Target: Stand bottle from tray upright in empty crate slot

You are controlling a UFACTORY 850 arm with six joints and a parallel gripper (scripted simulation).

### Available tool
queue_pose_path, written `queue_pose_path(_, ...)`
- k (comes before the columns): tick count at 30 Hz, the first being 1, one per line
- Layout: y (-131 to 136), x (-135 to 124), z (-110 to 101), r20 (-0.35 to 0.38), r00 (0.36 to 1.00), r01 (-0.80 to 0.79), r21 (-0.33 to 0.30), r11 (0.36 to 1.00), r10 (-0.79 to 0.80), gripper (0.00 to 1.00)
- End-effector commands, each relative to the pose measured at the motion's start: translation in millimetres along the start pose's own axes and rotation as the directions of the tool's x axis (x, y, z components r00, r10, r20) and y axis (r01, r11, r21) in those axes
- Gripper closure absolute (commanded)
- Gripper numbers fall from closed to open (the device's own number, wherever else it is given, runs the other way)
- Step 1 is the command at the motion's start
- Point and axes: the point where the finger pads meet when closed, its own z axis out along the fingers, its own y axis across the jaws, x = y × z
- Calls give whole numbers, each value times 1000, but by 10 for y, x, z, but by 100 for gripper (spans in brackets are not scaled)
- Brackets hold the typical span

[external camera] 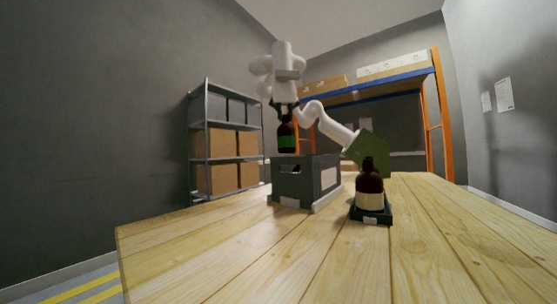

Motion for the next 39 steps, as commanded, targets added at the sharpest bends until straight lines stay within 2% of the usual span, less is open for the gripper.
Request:
queue_pose_path(1,7,1,-7,-1,1000,-1,-1,1000,1,100)
queue_pose_path(39,9,0,45,-1,1000,-1,-1,1000,1,100)
